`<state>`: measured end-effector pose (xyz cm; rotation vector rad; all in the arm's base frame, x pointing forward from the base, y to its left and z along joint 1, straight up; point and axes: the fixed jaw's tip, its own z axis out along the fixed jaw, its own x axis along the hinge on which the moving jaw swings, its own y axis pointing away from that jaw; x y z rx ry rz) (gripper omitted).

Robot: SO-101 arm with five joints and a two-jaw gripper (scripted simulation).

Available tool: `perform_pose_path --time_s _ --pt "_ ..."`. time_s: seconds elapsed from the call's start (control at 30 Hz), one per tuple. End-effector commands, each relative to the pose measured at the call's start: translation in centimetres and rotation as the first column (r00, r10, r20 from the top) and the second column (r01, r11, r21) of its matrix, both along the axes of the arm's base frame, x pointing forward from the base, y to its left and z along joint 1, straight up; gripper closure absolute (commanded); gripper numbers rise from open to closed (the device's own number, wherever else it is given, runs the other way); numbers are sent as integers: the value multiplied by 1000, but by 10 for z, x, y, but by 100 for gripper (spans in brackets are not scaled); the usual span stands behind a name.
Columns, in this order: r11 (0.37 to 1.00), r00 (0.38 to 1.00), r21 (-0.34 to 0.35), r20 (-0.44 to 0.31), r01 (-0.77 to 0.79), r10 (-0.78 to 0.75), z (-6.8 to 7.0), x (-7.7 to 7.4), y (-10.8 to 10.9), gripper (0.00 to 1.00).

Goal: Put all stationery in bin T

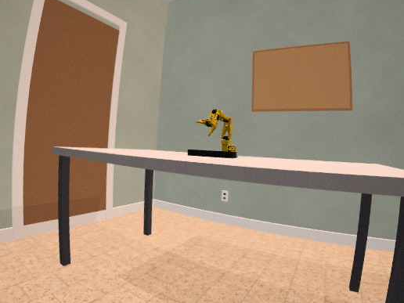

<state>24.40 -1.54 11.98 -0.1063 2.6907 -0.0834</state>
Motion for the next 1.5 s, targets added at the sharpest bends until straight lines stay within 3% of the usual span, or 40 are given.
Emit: perform_pose_path --time_s 0.0,0.2,0.47,0.77,0.93,1.47 --pt "1000 998 -8 57 4 -3 10 6 -3 0" --pt "1000 998 -10 62 3 -2 10 7 -3 0" --pt "1000 994 -27 107 -8 11 11 22 -7 0" --pt "996 973 -84 227 -31 49 10 62 -19 0" --pt "993 960 -109 271 -36 65 9 76 -25 0" --pt "993 957 -116 283 -37 69 9 80 -26 0"
